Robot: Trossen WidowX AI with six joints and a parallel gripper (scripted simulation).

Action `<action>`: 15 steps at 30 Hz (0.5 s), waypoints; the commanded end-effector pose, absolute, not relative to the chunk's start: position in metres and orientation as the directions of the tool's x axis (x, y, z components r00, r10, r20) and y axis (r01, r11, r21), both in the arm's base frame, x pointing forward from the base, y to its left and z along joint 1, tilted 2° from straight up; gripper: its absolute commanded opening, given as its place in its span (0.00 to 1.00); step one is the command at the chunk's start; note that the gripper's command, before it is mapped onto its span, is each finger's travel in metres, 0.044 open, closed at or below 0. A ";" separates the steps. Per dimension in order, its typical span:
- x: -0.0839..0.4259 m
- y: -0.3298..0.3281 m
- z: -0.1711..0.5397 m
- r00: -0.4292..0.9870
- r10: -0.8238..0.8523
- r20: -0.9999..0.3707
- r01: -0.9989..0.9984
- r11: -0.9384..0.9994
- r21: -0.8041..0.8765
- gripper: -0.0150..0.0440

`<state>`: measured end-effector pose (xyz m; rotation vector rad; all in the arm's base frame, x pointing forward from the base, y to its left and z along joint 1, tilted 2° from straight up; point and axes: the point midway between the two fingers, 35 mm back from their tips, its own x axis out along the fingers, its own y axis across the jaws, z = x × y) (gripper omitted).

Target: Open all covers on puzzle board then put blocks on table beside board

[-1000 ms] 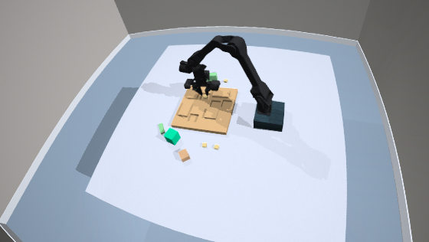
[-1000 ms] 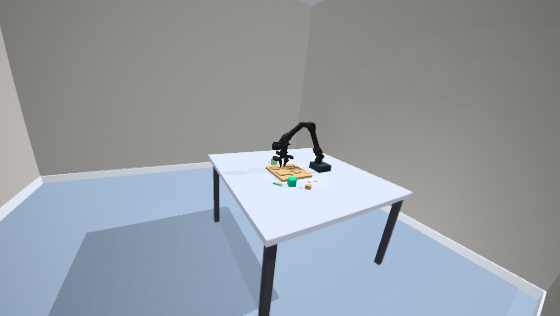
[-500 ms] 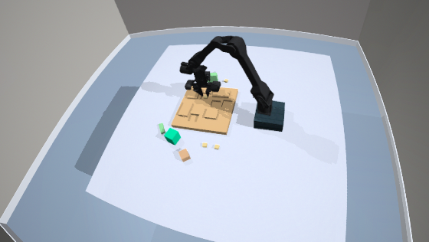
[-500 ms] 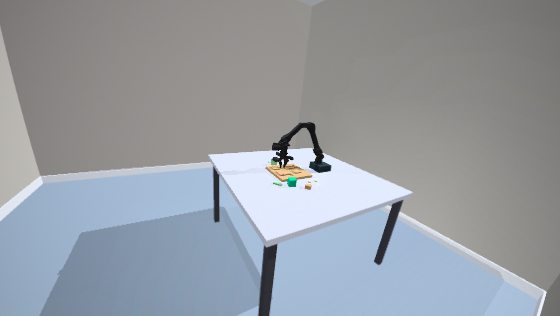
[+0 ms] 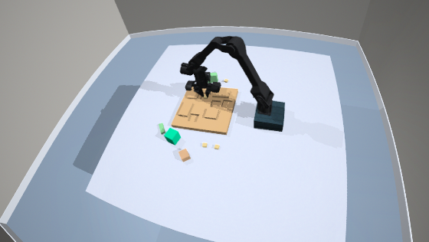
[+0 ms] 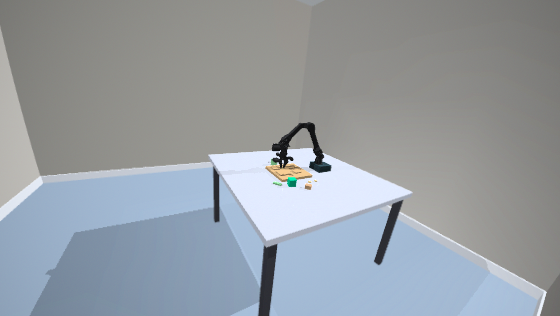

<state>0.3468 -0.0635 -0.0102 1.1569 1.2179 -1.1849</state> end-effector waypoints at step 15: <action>0.348 -0.063 0.001 -0.001 -0.022 -1.000 0.999 0.049 -0.002 0.39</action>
